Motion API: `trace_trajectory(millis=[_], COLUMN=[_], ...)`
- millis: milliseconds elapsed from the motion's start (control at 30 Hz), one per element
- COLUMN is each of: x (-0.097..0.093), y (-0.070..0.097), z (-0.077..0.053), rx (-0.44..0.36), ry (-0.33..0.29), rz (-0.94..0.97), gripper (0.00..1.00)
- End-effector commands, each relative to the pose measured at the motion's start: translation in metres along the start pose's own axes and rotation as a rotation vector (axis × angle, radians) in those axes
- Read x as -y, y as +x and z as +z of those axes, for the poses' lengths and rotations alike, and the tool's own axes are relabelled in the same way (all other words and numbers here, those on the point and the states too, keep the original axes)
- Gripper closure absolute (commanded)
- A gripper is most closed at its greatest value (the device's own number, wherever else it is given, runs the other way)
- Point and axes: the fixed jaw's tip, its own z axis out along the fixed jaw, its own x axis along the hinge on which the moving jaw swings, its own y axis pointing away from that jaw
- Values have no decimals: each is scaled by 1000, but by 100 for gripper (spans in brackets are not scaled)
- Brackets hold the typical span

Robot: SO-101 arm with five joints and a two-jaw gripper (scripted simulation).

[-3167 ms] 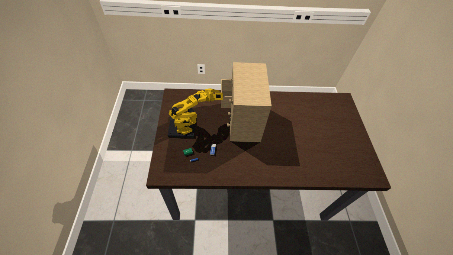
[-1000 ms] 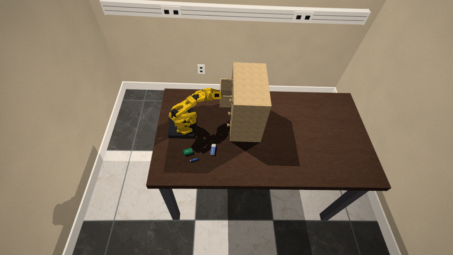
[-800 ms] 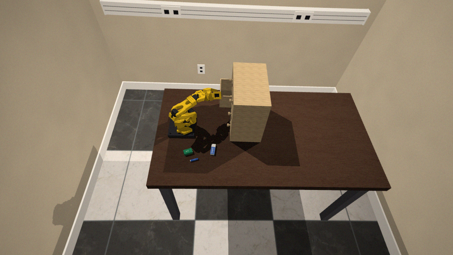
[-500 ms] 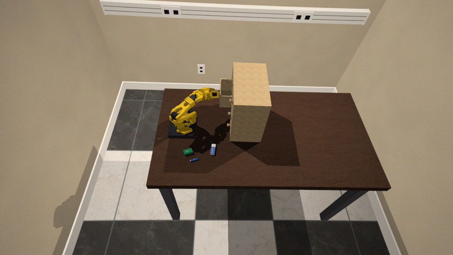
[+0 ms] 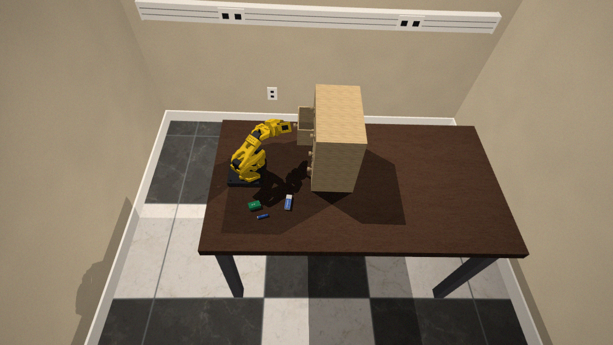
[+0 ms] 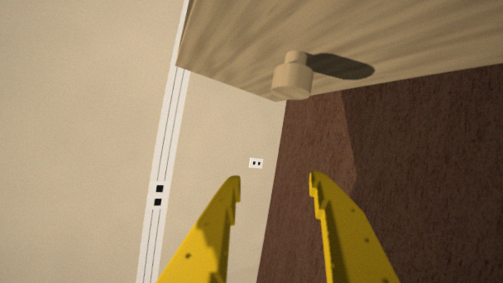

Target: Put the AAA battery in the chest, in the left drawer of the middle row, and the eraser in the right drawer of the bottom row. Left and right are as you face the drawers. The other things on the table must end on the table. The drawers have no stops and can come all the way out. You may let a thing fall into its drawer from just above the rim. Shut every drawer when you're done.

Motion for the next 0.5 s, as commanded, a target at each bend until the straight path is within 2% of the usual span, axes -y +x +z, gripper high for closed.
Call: trace_trajectory(millis=[0, 267, 467], x=[3, 3, 9], y=[6, 6, 9], z=[-3, -3, -4], rx=[-24, -24, -69], ry=[0, 0, 78], rz=[-11, -11, -157], gripper=[79, 79, 79])
